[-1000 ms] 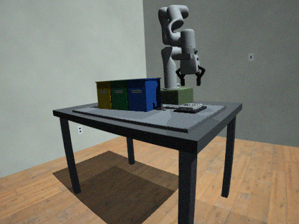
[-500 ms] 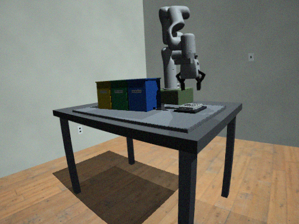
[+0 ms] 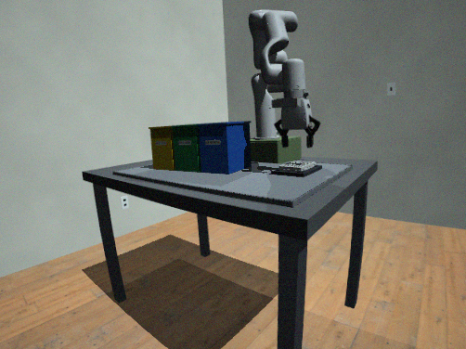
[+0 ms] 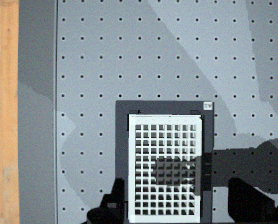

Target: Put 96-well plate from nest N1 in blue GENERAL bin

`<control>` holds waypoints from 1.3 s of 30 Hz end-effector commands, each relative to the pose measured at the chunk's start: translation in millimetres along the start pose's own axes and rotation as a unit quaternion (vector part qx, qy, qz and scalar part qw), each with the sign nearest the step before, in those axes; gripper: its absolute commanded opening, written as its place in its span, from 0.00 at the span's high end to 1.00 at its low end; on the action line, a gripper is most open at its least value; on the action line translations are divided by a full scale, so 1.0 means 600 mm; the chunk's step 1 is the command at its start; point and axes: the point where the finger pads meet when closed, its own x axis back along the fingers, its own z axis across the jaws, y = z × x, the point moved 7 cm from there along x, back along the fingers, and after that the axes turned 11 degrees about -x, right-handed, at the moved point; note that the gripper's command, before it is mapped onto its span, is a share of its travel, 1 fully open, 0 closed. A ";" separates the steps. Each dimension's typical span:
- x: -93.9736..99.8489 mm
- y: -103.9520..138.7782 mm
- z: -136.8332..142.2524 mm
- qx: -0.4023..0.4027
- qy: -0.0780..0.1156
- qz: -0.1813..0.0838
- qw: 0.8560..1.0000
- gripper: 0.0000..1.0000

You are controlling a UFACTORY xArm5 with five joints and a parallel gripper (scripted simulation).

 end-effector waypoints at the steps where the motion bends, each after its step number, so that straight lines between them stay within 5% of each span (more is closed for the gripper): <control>1: -0.004 -0.001 -0.002 0.000 -0.002 0.001 1.000 0.00; 27: -0.071 -0.002 -0.001 0.000 -0.001 0.001 1.000 0.00; 39: -0.071 -0.002 -0.001 0.000 -0.001 0.001 1.000 0.00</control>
